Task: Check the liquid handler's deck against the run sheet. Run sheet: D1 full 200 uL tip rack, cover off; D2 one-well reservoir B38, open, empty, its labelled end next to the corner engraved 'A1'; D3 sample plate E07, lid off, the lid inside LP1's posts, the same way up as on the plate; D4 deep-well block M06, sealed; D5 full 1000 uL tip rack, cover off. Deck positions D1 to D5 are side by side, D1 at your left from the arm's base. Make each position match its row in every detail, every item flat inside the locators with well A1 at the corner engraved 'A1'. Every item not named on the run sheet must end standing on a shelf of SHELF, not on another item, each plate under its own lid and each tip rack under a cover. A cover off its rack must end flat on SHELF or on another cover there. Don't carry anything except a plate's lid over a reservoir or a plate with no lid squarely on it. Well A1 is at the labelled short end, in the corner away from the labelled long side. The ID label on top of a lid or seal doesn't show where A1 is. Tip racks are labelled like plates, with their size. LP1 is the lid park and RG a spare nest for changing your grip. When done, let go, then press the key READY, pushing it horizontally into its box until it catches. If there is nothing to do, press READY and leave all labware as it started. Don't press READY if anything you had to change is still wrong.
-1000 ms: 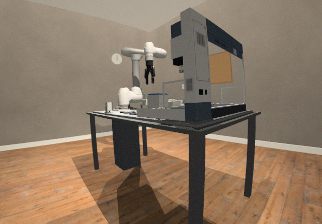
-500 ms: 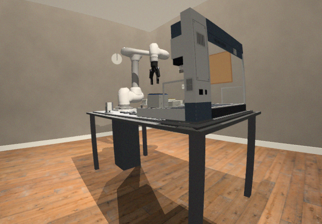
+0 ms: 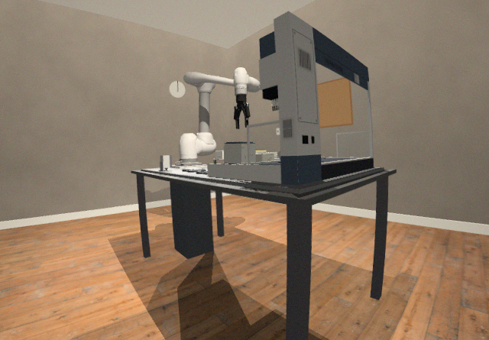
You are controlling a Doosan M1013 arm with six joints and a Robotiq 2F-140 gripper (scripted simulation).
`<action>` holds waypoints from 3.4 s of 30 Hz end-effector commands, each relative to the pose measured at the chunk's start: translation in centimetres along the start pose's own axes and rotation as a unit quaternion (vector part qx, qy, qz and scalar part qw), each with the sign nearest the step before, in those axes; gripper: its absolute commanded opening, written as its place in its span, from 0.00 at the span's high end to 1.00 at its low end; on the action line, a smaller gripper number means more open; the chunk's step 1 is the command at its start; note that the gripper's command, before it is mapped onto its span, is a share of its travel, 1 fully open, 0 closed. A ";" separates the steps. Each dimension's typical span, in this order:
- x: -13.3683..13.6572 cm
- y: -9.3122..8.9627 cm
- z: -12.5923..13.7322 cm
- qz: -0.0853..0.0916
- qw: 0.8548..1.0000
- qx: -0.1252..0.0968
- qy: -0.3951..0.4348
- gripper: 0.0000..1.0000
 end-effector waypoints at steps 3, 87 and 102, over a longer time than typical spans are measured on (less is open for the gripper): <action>0.2 0.1 2.4 0.000 1.000 0.000 0.000 0.34; 1.1 -6.9 14.0 0.000 1.000 0.000 0.000 0.34; 1.1 -9.1 14.0 0.000 1.000 0.000 0.000 0.34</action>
Point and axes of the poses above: the point where the finger pads meet when closed, its own y axis back along the fingers, its own x axis across the jaws, z = x × y, the point moved 9 cm from there along y, back along the fingers, and after that the axes turned 6 degrees about -y, right-handed, at the moved point
